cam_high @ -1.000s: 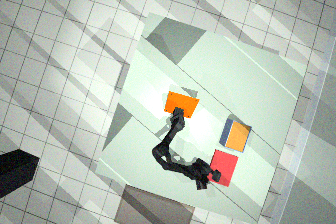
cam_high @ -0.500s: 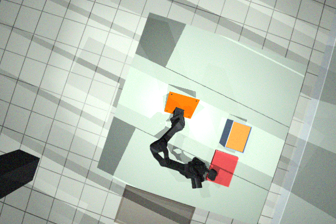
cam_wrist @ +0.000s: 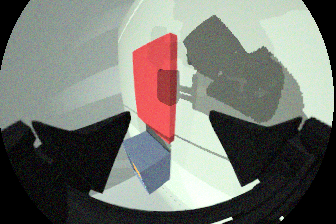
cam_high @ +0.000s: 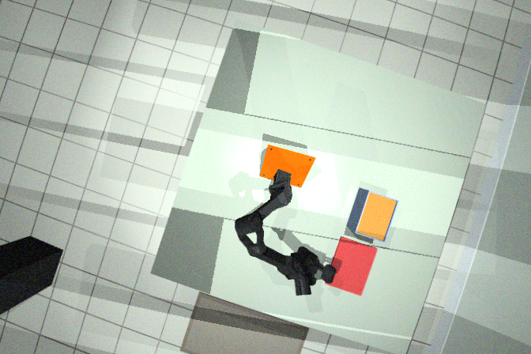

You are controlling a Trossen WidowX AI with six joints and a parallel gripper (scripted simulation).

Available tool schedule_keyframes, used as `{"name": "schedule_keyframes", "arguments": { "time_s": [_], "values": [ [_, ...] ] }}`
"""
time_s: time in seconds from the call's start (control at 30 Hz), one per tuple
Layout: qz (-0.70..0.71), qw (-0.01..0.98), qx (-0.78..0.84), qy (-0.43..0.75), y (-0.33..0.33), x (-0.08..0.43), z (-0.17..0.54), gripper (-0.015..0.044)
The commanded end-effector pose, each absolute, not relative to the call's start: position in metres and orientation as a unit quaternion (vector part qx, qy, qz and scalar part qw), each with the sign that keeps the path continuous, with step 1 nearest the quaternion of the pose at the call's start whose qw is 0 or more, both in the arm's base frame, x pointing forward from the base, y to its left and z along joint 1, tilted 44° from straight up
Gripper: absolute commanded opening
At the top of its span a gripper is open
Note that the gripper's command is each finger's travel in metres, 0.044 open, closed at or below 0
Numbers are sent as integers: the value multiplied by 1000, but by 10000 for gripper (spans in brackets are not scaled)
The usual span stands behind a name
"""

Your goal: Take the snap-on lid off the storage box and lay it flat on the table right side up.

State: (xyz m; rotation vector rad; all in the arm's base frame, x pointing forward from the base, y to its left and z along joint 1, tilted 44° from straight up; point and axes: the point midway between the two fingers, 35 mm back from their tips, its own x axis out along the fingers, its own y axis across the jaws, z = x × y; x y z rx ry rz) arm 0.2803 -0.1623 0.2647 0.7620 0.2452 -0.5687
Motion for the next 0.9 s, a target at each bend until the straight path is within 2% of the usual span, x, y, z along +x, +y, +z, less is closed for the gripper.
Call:
{"name": "schedule_keyframes", "arguments": {
  "time_s": [0.0, 0.87],
  "values": [
    [-272, 882, 365, 121, -160, 279, 266, 440],
    [-272, 882, 366, 122, -128, 258, 300, 440]
  ]
}}
